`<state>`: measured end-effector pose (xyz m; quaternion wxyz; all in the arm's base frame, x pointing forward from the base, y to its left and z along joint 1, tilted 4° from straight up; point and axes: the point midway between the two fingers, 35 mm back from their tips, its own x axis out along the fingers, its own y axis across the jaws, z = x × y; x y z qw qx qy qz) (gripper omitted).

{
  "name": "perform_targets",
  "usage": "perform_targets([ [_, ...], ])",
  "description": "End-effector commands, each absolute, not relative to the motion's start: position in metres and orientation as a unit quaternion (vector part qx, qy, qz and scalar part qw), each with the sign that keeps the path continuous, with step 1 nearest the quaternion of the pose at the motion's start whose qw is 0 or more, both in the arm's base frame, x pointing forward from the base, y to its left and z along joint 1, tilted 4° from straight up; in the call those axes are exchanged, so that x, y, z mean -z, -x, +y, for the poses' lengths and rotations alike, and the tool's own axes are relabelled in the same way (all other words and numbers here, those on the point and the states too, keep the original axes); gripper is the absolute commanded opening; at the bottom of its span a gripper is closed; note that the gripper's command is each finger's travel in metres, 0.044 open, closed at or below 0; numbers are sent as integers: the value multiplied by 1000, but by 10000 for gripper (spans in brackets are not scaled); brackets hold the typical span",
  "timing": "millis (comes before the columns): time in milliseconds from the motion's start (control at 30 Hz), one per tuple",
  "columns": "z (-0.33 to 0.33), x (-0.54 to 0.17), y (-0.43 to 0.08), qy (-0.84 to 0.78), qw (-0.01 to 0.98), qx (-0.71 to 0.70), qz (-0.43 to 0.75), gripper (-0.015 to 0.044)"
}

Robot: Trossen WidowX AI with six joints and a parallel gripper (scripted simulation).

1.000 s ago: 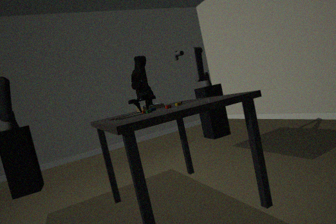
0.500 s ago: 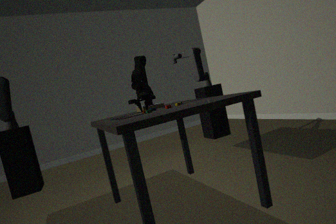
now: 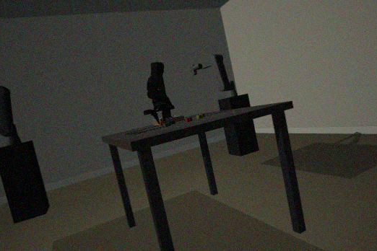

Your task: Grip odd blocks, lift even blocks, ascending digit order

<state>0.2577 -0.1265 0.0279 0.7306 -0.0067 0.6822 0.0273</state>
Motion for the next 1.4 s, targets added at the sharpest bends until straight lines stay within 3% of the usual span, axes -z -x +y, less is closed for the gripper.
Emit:
perform_targets([
  [0,-127,-32,-259,6,732,-27,680,120],
  [1000,-126,-17,-260,6,732,-27,680,120],
  [1367,-126,-17,-260,6,732,-27,680,400],
])
